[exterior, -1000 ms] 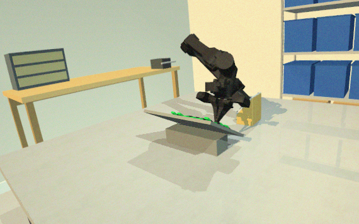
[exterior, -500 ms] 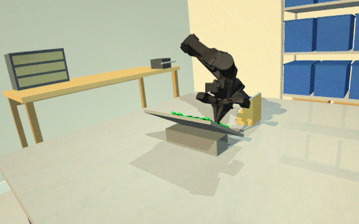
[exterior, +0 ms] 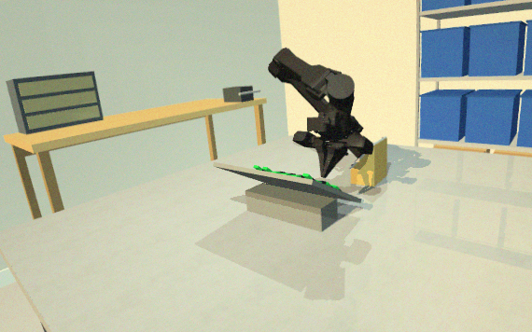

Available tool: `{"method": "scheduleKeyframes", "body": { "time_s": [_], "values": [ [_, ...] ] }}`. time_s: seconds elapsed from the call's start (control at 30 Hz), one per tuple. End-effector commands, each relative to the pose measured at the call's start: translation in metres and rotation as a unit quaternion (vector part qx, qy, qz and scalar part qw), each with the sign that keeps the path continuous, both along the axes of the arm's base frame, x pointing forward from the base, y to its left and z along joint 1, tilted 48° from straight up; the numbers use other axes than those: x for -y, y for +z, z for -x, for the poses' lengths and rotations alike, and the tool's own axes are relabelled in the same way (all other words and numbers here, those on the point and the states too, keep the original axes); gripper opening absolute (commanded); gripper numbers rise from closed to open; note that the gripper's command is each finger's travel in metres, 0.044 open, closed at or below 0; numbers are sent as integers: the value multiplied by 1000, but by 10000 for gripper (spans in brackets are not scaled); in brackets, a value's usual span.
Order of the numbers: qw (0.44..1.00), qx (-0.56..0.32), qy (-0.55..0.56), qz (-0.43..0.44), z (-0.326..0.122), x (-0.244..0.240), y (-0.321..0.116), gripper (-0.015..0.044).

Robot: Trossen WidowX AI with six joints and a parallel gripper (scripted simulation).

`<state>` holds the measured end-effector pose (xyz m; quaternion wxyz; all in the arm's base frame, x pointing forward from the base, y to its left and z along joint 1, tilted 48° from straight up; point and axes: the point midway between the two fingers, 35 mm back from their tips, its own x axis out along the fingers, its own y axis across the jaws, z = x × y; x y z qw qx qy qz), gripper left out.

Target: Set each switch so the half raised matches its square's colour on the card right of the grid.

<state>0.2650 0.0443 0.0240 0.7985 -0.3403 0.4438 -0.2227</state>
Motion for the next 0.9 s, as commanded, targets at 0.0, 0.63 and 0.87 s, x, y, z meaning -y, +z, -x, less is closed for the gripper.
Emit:
{"method": "scheduleKeyframes", "body": {
  "time_s": [0.0,0.63,0.87],
  "values": [
    [1000,0,-4,-6,17,-28,24,0],
    [1000,0,-5,-3,1,-18,74,0],
    [1000,0,-5,-3,1,-18,74,0]
  ]
}}
